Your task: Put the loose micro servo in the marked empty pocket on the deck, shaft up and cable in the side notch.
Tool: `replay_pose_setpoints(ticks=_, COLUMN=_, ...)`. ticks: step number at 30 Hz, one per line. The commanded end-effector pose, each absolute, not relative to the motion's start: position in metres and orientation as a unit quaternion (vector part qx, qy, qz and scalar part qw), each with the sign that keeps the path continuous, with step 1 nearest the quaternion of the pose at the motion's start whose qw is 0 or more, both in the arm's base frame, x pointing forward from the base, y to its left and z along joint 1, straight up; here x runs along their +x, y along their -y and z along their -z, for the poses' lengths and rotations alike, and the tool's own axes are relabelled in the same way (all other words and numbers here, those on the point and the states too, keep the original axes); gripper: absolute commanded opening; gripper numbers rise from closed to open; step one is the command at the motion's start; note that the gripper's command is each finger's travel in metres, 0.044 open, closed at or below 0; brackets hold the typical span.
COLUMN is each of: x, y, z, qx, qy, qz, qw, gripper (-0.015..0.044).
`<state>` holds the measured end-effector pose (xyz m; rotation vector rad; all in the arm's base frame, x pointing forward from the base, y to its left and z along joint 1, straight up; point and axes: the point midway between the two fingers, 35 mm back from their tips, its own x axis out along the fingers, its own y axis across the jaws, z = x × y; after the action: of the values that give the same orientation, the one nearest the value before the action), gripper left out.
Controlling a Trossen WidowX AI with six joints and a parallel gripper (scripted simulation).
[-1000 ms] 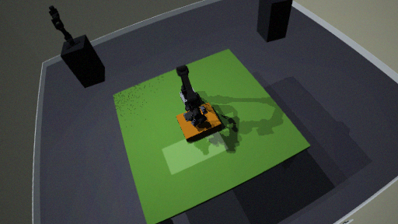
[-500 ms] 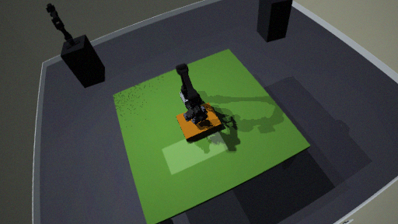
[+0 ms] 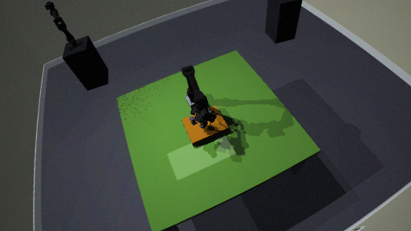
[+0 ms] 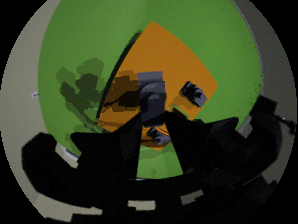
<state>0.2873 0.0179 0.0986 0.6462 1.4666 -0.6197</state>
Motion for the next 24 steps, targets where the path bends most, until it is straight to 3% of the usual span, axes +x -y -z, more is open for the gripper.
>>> replay_pose_setpoints(ticks=1, x=0.2879, y=-0.0175, z=-0.1011, qx=0.233, qy=-0.662, qz=0.221, qw=0.677, gripper=0.0000)
replay_pose_setpoints(ticks=24, x=0.2879, y=-0.0175, z=-0.1011, qx=-0.033, qy=-0.697, qz=-0.038, qw=0.716, gripper=0.0000)
